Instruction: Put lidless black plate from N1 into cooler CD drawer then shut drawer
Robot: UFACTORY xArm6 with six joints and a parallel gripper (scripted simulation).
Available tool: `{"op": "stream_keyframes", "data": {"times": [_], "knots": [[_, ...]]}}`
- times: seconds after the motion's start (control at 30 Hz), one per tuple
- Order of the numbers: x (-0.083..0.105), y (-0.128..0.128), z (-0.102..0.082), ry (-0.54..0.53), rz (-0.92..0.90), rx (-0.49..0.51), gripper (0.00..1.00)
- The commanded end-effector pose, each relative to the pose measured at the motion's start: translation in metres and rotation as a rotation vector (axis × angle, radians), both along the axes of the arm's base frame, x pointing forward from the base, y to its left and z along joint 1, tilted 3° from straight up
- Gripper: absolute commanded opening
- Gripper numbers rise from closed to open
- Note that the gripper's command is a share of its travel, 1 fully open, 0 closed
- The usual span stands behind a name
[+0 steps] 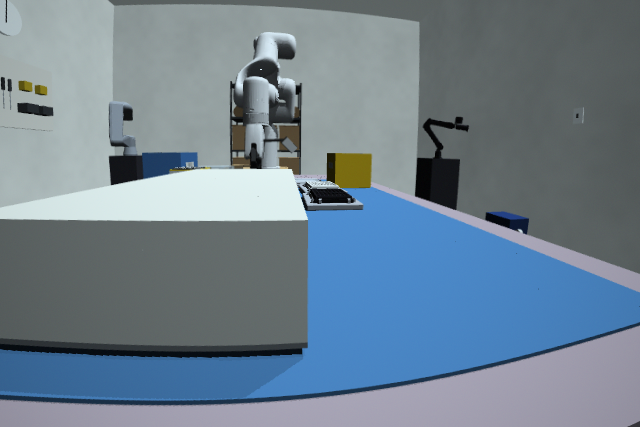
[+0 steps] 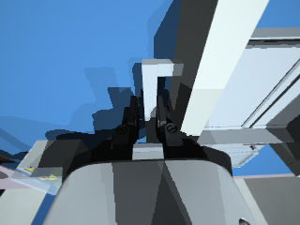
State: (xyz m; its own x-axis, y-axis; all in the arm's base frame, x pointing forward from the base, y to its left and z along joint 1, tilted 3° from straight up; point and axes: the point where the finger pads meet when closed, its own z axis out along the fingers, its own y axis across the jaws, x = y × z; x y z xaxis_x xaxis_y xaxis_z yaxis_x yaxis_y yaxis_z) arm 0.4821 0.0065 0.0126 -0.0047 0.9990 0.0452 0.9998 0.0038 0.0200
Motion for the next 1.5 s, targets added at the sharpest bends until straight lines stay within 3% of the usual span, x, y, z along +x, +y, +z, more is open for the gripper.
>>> {"op": "stream_keyframes", "data": {"times": [0.0,0.97,1.47], "knots": [[0.001,0.0,0.001,-0.004,0.0,0.0,0.21],[0.001,0.0,0.001,-0.004,0.0,0.0,0.21],[0.001,-0.001,0.023,-0.004,0.0,0.0,0.21]]}}
